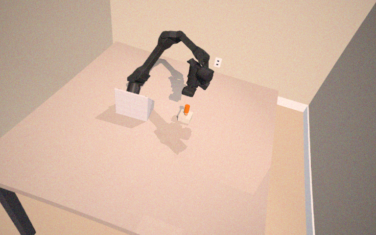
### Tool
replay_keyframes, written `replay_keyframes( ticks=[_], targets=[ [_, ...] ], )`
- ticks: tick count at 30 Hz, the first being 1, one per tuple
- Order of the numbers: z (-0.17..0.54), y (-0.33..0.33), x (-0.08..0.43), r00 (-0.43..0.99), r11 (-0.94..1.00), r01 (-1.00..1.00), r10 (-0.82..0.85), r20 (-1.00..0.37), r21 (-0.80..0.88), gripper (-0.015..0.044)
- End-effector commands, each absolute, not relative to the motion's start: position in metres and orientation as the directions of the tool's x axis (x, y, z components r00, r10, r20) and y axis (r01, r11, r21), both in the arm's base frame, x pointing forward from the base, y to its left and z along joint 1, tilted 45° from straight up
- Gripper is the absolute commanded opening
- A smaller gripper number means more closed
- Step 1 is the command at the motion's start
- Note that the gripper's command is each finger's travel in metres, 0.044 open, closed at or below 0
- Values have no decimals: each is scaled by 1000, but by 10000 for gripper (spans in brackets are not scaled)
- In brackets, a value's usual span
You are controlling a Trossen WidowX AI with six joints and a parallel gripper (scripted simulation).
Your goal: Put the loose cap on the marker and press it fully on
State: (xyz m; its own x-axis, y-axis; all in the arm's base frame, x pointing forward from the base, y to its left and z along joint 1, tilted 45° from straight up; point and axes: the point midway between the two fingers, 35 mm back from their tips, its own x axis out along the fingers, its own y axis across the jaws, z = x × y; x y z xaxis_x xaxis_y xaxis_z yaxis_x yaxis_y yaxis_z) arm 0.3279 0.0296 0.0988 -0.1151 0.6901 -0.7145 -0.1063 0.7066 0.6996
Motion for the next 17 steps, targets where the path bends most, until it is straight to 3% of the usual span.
replay_keyframes(
  ticks=[1, 5, 17],
  targets=[
    [110, 18, 327, -126, 705, -109, 689, -714, 700, 0],
    [110, 18, 327, -126, 705, -109, 689, -714, 700, 0],
    [110, 18, 327, -126, 705, -109, 689, -714, 700, 315]
  ],
)
